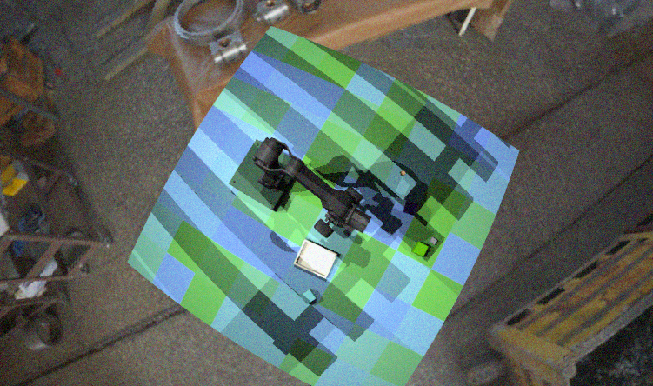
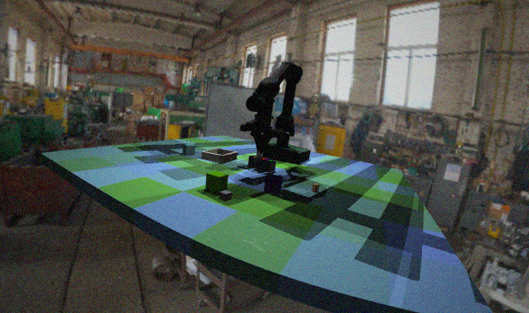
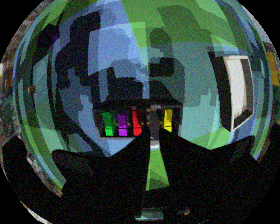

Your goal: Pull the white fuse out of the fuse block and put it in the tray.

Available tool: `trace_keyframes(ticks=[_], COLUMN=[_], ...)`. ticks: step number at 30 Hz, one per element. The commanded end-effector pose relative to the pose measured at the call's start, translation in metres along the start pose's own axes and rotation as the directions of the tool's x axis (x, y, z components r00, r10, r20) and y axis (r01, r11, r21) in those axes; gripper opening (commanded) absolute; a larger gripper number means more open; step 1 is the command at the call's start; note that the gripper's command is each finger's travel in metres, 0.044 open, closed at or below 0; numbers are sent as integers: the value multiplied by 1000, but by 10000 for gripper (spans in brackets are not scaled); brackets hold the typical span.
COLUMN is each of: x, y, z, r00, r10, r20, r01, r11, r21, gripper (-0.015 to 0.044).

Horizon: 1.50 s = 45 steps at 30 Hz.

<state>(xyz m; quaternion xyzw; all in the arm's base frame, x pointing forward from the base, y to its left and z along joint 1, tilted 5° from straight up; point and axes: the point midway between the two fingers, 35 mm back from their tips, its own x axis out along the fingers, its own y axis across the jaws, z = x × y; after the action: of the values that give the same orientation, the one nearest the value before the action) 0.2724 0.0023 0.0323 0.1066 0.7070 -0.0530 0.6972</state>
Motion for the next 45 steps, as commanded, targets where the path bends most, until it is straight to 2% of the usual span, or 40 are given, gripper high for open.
trace_keyframes(ticks=[1,45], x=[-4,-36], y=[0,-7], z=[2,5], r00=[1000,1000], r10=[0,-2], r20=[9,10], r01=[0,2], r11=[1000,1000], r21=[-6,-6], gripper=[0,0])
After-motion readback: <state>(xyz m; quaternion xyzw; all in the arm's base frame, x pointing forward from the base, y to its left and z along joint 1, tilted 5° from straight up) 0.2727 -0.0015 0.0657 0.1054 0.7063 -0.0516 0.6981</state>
